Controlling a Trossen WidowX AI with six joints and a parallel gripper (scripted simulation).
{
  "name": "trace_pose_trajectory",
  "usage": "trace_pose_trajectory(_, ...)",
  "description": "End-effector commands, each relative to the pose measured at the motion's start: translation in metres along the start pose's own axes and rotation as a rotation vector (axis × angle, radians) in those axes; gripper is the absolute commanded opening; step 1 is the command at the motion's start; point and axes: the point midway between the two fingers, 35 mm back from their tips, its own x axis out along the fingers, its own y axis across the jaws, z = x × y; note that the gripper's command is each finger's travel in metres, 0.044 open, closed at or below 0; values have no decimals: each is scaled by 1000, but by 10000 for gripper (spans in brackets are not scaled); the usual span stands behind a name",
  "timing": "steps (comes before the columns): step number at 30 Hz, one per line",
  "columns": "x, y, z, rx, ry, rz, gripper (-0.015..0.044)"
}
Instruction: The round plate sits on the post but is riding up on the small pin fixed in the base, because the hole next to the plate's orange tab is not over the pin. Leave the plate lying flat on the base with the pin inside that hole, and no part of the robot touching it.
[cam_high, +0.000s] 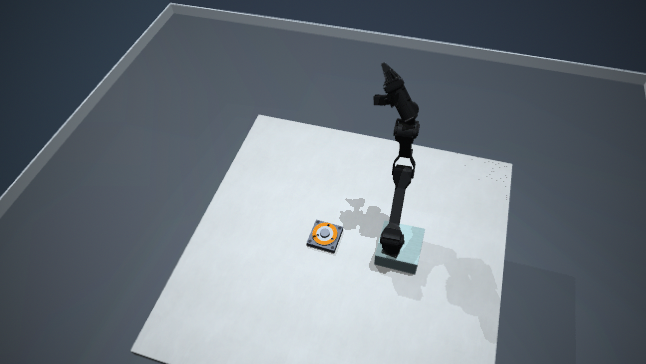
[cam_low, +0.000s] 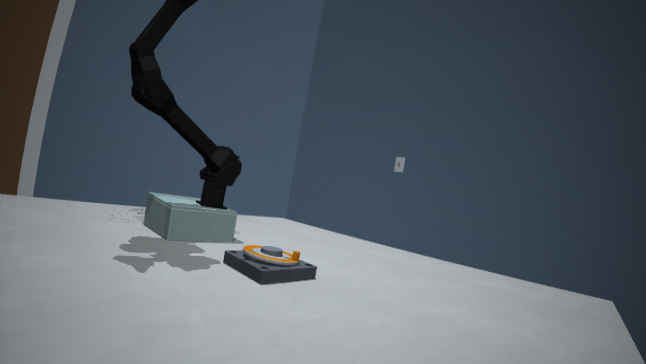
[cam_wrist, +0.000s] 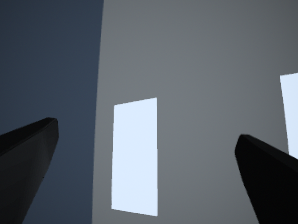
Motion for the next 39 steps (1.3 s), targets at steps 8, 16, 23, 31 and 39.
trace_pose_trajectory(8, -41, -125, -3, -490, 127, -240, 190)
trace_pose_trajectory(16, -94, -247, 59, -1050, 251, -513, 0)
trace_pose_trajectory(23, -134, -308, 159, -1547, 306, -728, 0)
trace_pose_trajectory(31, -162, -318, 287, -2004, 318, -973, 0)
trace_pose_trajectory(39, -193, -268, 421, -2400, 261, -1385, 0)
